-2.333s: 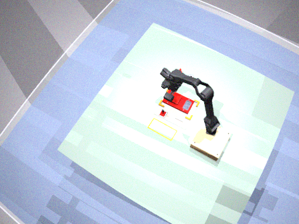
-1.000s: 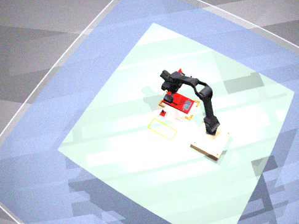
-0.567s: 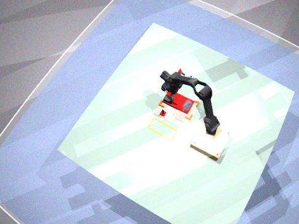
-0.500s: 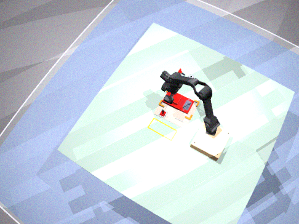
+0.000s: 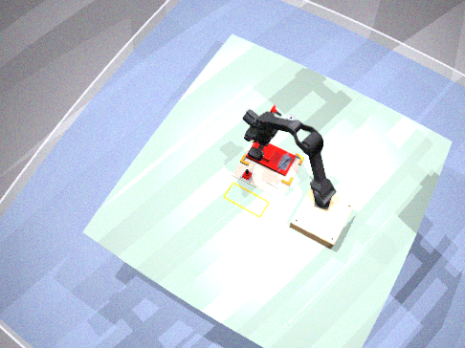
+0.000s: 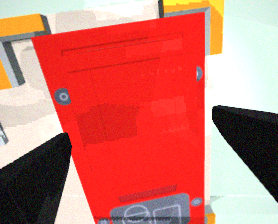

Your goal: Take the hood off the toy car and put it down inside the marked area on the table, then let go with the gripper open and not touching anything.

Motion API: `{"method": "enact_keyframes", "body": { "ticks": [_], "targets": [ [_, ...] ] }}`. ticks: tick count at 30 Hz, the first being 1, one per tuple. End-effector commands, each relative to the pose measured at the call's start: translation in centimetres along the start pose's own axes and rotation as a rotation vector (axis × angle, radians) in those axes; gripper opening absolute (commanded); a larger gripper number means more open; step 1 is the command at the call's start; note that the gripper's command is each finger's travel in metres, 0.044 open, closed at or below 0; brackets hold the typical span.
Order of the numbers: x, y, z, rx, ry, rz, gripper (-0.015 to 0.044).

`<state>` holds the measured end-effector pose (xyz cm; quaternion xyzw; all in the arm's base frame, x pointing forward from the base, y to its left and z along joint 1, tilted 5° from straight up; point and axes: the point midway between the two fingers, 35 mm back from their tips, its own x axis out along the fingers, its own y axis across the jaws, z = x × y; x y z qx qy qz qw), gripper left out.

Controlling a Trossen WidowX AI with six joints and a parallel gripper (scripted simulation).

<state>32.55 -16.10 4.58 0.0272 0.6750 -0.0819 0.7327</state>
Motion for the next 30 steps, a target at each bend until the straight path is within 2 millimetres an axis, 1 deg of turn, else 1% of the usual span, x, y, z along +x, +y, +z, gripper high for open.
{"method": "enact_keyframes", "body": {
  "ticks": [1,26,29,30],
  "targets": [
    [0.4,0.1,-0.1,-0.005,0.003,0.006,0.0440],
    [1.6,0.1,-0.2,-0.005,0.003,0.006,0.0440],
    [1.3,0.0,0.0,0.000,0.000,0.000,0.0361],
    [1.3,0.0,0.0,0.000,0.000,0.000,0.0355]
  ]
}}
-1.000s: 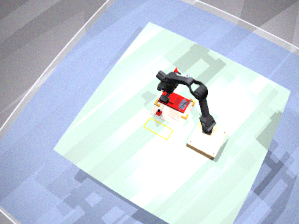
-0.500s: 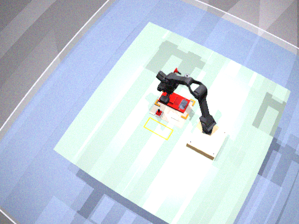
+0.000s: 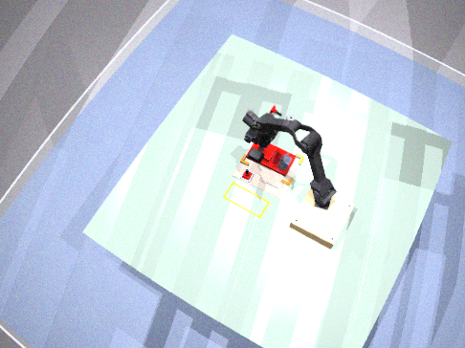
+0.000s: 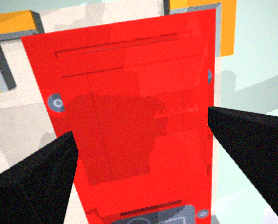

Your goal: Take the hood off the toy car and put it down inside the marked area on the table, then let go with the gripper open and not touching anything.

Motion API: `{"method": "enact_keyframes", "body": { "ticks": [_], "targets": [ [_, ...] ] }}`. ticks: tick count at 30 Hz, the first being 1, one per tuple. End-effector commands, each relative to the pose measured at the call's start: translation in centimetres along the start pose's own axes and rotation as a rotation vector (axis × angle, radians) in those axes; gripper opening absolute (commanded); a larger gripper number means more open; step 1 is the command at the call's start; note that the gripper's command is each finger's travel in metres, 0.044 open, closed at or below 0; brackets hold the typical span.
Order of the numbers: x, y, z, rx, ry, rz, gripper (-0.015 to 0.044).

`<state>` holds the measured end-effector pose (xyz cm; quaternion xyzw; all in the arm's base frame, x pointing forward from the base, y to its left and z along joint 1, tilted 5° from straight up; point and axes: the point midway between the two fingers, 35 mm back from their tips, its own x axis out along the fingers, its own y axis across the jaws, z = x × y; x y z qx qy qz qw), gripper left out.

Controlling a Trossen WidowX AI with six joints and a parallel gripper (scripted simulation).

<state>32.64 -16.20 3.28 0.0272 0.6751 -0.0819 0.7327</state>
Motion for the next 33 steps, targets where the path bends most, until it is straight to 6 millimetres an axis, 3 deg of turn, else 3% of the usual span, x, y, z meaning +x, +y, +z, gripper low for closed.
{"method": "enact_keyframes", "body": {
  "ticks": [1,9,20,33],
  "targets": [
    [0.0,0.0,0.0,0.000,0.000,0.000,0.0348],
    [0.0,0.0,0.0,0.000,0.000,0.000,0.0295],
    [-0.6,0.0,0.0,0.000,0.000,0.001,0.0006],
    [-1.4,0.0,0.1,0.000,0.000,0.002,0.0000]
  ]
}}
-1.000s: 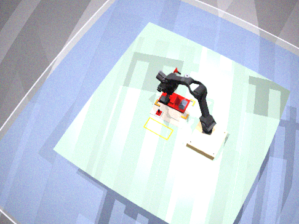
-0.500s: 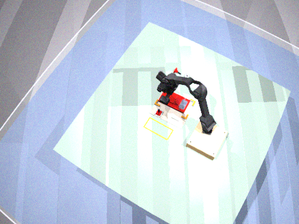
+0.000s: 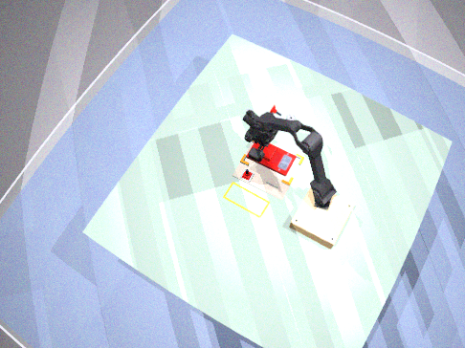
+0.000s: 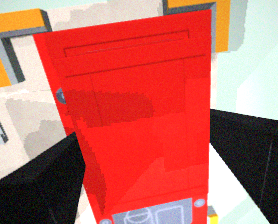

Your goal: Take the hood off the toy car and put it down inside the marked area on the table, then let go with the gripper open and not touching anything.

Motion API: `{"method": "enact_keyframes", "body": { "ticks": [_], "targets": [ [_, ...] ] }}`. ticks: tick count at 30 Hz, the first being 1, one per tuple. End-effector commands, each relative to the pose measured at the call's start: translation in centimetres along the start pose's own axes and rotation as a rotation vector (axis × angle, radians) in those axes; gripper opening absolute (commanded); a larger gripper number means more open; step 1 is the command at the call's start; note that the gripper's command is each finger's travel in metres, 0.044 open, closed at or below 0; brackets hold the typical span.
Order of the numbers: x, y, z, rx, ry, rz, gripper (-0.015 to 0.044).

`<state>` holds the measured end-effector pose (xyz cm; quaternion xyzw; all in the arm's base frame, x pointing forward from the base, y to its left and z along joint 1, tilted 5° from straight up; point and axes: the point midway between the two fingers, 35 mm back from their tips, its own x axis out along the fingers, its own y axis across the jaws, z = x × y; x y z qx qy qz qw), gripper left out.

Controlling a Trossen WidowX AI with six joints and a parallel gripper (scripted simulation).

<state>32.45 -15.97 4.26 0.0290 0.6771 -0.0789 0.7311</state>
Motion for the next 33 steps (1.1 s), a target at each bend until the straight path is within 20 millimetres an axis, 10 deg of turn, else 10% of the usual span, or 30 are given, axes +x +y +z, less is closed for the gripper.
{"method": "enact_keyframes", "body": {
  "ticks": [1,23,33],
  "targets": [
    [-0.5,-0.1,0.2,0.001,-0.006,-0.004,0.0000],
    [-2.0,0.0,0.2,0.001,-0.006,-0.003,0.0000],
    [-5.7,0.0,0.2,0.001,-0.006,-0.002,0.0000]
  ]
}}
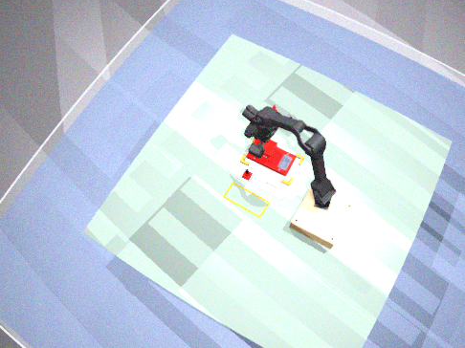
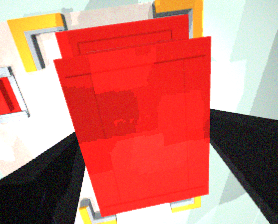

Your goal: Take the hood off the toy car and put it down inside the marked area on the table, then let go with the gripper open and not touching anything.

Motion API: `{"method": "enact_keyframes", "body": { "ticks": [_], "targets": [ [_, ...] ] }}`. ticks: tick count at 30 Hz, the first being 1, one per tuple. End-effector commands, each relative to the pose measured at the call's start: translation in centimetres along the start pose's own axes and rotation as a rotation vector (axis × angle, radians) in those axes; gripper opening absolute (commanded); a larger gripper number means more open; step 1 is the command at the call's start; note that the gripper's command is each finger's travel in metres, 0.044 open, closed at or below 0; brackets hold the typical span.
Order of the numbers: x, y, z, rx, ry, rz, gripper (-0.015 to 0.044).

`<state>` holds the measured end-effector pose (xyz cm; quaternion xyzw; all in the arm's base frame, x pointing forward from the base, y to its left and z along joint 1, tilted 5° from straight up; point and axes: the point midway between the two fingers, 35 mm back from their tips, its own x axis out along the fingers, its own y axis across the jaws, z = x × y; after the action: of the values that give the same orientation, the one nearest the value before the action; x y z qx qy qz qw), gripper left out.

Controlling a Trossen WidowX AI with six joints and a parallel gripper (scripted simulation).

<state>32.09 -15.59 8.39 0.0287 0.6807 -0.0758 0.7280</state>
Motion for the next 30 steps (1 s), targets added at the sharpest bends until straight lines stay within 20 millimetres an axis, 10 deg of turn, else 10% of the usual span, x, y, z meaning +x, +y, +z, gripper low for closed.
{"method": "enact_keyframes", "body": {
  "ticks": [1,30],
  "targets": [
    [-1.9,-0.1,0.2,0.006,-0.016,-0.006,0.0000],
    [-1.5,9.8,0.7,0.005,-0.018,0.018,0.0000]
  ]
}}
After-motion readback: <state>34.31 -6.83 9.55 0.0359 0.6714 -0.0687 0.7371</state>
